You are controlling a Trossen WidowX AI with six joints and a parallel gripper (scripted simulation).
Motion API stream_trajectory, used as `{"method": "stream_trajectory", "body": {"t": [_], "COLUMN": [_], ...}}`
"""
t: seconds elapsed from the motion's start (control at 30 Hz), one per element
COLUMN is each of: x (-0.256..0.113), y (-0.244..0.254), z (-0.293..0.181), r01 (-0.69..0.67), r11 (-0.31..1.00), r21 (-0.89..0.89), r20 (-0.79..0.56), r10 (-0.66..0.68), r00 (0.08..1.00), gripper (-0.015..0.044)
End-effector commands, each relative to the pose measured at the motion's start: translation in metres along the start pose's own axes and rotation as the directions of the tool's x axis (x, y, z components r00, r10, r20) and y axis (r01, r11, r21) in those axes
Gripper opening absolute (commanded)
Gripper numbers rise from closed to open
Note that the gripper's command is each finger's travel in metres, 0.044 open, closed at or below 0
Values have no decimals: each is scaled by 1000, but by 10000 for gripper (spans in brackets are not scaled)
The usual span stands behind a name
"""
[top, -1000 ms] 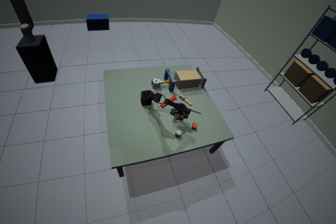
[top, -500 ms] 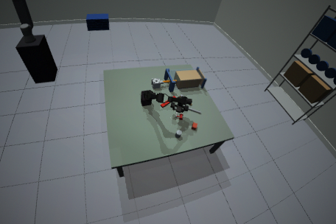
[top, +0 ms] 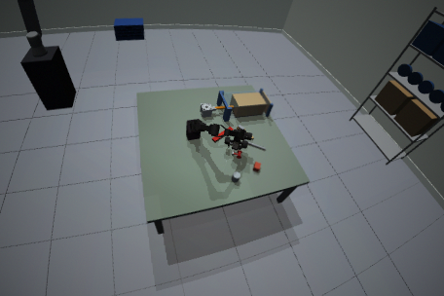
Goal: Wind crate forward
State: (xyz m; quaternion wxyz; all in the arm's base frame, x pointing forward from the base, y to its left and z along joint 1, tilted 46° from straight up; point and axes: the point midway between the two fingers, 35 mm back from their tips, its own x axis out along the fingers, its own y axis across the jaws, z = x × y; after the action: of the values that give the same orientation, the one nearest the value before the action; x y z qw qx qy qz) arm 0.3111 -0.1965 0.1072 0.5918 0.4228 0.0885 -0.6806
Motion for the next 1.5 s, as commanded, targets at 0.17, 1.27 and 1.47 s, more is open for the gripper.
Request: {"method": "stream_trajectory", "body": {"t": [0.17,1.27,1.47], "x": [14,-5,-98], "y": [-3,3,7], "z": [-1,-3,-8], "r01": [8,4,17], "r11": [1000,1000,1000], "r21": [-7,2,1], "r20": [-1,-6,-17], "r10": [-8,-4,-17], "r00": [1000,1000,1000], "gripper": [440,0,0]}}
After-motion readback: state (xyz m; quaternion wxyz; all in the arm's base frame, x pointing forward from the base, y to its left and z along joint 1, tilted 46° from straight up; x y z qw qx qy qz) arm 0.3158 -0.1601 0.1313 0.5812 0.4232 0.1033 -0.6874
